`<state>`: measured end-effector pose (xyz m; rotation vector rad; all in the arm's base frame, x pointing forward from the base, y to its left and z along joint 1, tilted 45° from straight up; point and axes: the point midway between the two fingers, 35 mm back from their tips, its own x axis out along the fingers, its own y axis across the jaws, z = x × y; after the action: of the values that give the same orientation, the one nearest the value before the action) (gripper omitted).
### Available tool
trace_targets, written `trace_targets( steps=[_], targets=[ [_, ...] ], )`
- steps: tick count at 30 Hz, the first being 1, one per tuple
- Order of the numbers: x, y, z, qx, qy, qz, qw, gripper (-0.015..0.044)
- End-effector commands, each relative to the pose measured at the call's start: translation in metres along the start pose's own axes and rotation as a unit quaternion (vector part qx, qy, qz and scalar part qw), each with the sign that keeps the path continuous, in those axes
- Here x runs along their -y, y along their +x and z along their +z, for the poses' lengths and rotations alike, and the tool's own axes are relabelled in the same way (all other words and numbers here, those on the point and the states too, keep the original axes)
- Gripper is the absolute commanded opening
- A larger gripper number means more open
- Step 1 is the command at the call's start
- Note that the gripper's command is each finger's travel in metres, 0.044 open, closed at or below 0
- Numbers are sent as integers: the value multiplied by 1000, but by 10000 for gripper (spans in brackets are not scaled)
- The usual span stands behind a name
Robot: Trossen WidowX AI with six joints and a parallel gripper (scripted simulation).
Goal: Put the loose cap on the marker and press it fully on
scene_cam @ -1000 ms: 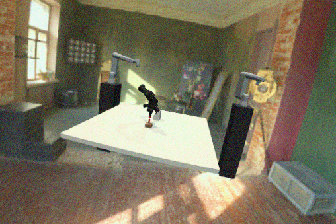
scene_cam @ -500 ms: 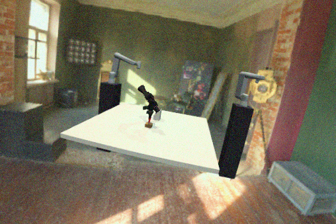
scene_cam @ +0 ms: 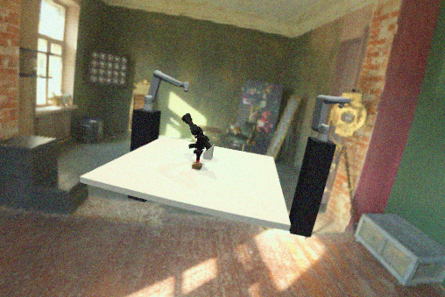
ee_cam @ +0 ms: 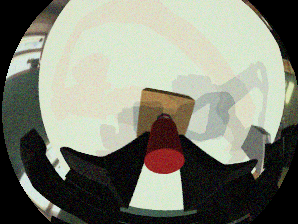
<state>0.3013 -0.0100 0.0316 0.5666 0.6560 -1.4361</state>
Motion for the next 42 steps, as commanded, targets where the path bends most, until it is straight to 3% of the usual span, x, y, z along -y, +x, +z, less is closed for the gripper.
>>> trace_targets(
  steps=[1,9,26,29,34,38,42],
  targets=[
    [1,4,1,2,-1,-1,1000,0],
    [1,4,1,2,-1,-1,1000,0],
    [1,4,0,0,0,-1,1000,440],
    [0,-6,0,0,0,-1,1000,440],
    [0,-69,0,-1,0,-1,1000,440],
    [1,-71,0,-1,0,-1,1000,440],
    [1,-70,-1,-1,-114,-1,993,335]
  ],
)
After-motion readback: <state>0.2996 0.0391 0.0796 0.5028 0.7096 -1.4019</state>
